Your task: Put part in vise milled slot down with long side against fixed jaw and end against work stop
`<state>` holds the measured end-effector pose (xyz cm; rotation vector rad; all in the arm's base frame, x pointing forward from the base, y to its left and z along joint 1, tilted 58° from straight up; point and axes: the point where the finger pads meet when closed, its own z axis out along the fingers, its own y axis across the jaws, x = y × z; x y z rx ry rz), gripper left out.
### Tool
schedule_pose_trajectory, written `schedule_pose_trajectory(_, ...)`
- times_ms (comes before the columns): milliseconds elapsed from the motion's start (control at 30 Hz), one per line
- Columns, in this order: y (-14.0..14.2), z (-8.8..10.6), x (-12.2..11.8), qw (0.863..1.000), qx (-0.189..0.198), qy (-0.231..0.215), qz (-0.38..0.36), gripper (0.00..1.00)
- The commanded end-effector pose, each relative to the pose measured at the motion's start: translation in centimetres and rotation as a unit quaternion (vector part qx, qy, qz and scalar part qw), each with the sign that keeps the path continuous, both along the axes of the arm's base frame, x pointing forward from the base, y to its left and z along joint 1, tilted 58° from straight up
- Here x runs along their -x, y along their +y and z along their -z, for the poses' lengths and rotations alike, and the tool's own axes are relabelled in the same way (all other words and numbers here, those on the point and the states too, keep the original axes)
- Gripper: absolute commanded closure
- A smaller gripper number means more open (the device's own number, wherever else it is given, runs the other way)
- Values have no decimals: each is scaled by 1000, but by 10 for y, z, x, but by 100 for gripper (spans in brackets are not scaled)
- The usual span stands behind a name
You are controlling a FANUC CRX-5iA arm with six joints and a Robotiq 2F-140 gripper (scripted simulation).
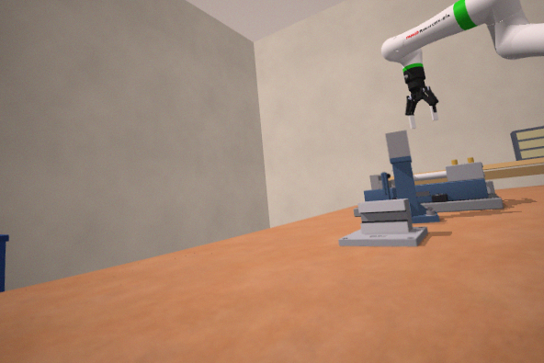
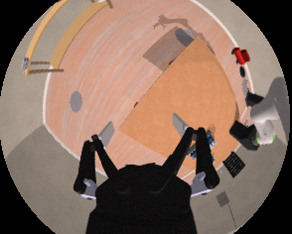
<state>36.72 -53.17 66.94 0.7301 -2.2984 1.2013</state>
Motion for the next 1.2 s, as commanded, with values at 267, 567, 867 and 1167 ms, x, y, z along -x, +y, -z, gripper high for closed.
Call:
schedule_pose_trajectory(267,0,0,0,1000,0,0,0,0)
schedule_pose_trajectory(567,0,0,-1,1000,0,0,0,0)
schedule_pose_trajectory(867,31,96,-104,994,-49,51,-82,0)
schedule_pose_trajectory(1167,64,182,-189,994,-49,51,-82,0)
